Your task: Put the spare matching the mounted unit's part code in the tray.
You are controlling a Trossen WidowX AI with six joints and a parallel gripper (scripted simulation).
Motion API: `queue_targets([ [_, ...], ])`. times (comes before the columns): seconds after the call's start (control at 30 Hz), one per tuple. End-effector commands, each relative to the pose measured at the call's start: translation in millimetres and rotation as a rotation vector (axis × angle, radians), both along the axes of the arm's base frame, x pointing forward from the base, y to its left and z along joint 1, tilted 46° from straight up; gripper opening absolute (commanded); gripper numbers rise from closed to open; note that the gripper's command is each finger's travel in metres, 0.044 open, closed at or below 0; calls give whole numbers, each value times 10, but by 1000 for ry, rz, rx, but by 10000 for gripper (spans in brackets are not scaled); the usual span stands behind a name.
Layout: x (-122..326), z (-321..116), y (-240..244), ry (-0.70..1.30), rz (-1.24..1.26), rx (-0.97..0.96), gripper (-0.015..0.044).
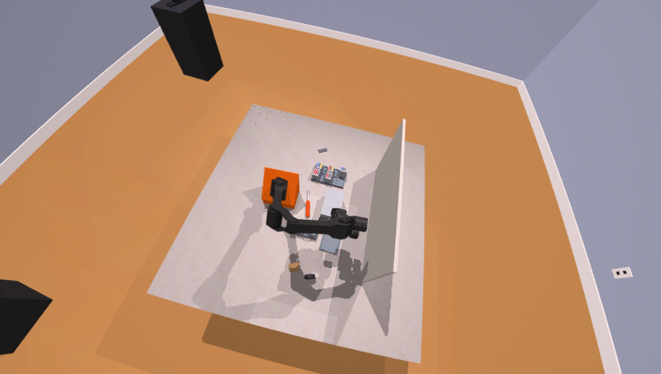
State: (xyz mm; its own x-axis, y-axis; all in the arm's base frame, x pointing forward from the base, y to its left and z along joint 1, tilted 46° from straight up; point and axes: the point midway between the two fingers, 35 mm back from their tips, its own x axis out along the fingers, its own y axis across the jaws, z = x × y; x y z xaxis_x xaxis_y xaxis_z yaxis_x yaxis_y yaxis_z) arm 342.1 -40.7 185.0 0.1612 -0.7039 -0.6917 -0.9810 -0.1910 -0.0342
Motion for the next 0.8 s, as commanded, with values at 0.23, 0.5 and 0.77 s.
queue_targets([
  [0.23, 23, -94, -61, 8, 4, 4, 0],
  [0.5, 44, -149, -113, 8, 4, 4, 0],
  [0.77, 64, -203, -166, 8, 4, 5, 0],
])
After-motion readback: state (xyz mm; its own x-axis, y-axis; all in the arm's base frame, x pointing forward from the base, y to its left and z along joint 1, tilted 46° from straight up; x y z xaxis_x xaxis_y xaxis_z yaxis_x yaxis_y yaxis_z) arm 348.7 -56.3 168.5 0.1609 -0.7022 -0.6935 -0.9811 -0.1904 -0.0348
